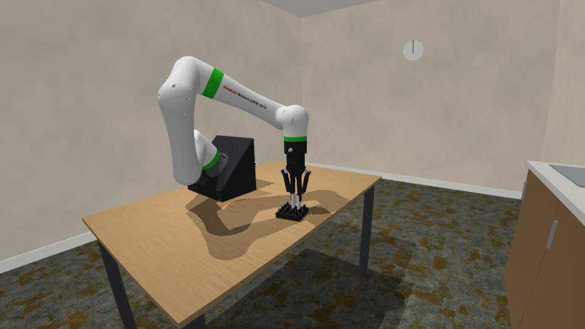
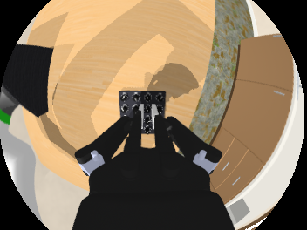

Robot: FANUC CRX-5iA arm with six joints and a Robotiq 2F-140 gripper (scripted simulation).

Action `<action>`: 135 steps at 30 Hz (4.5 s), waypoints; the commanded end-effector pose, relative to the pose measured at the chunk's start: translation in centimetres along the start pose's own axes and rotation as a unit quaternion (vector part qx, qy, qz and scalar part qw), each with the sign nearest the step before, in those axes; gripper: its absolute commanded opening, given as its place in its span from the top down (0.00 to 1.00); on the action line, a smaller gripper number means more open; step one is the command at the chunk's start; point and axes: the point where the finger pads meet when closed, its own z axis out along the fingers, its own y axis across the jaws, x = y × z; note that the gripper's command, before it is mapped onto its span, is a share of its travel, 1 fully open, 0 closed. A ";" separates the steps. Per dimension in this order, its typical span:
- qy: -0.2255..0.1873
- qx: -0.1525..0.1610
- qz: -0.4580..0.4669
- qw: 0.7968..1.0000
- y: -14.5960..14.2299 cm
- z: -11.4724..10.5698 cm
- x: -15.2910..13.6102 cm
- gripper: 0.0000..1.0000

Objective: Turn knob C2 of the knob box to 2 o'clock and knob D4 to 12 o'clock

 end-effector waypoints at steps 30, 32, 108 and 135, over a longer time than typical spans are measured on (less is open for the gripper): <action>0.000 0.000 0.000 1.000 0.0 0.0 0.0 0.95; 0.000 0.000 0.000 1.000 0.0 0.0 0.0 0.95; 0.000 0.000 -0.450 0.893 0.0 0.0 0.0 0.95; 0.000 0.000 -0.654 0.756 0.0 0.0 0.0 0.95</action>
